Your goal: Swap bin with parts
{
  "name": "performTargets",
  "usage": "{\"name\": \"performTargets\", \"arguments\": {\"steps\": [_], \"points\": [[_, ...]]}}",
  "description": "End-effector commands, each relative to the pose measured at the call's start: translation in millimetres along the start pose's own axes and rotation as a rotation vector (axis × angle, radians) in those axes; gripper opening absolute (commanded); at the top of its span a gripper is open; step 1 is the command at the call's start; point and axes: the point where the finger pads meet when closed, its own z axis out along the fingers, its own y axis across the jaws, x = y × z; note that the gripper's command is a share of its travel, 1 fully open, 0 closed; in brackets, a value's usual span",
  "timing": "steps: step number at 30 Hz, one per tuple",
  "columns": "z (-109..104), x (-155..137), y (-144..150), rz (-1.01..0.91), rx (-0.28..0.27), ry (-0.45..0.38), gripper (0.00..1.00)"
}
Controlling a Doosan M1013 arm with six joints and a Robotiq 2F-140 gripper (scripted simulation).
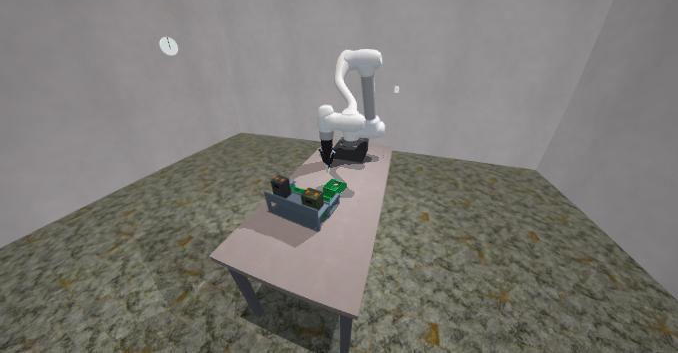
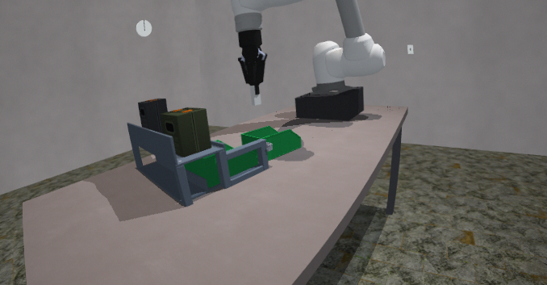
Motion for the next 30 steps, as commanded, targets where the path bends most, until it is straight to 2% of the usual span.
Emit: {"name": "performTargets", "arguments": {"steps": [1, 19, 20, 30], "points": [[0.4, 2.3, 1.9, 0.002, 0.002, -0.007, 0.10], [0.4, 2.3, 1.9, 0.002, 0.002, -0.007, 0.10], [0.4, 2.3, 1.9, 0.002, 0.002, -0.007, 0.24], [0.4, 2.3, 1.9, 0.002, 0.002, -0.007, 0.24]]}}
